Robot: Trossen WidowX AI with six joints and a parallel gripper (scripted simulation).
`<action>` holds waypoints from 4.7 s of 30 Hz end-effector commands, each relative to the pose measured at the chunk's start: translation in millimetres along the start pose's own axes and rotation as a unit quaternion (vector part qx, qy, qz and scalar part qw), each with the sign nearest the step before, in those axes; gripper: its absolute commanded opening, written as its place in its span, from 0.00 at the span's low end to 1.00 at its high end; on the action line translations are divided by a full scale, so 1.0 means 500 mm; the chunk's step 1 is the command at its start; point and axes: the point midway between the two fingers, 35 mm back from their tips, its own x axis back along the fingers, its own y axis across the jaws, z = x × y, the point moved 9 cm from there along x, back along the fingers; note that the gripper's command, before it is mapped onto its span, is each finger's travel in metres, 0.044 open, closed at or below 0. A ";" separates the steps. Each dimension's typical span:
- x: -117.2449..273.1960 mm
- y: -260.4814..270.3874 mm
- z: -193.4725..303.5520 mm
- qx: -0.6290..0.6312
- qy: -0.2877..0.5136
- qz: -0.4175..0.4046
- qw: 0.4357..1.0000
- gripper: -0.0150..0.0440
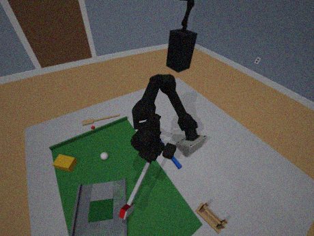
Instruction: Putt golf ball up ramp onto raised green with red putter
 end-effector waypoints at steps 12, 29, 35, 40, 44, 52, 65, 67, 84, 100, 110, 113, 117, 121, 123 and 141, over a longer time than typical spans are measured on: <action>0.042 -0.182 0.144 -0.368 0.011 0.059 0.928 0.25; 0.028 -0.226 0.199 -0.468 0.012 0.079 0.880 0.25; -0.015 -0.232 0.205 -0.468 0.012 0.080 0.880 0.25; -0.027 -0.233 0.206 -0.468 0.012 0.080 0.880 0.25; -0.036 -0.234 0.207 -0.468 0.012 0.080 0.880 0.25; -0.061 -0.238 0.209 -0.468 0.012 0.080 0.880 0.25; -0.079 -0.239 0.212 -0.470 0.014 0.077 0.879 0.25; -0.079 -0.239 0.212 -0.470 0.014 0.077 0.879 0.25; -0.076 -0.271 0.258 -0.472 0.014 0.079 0.878 0.25; -0.117 -0.121 0.037 -0.469 0.011 0.079 0.880 0.25; -0.066 -0.115 0.028 -0.469 0.011 0.077 0.880 0.25; -0.035 -0.111 0.025 -0.469 0.011 0.077 0.880 0.25; -0.001 -0.106 0.025 -0.469 0.011 0.078 0.880 0.25; -0.014 -0.108 0.025 -0.467 0.012 0.078 0.881 0.25; -0.014 -0.108 0.025 -0.467 0.012 0.078 0.881 0.25; -0.014 -0.108 0.025 -0.467 0.012 0.078 0.881 0.25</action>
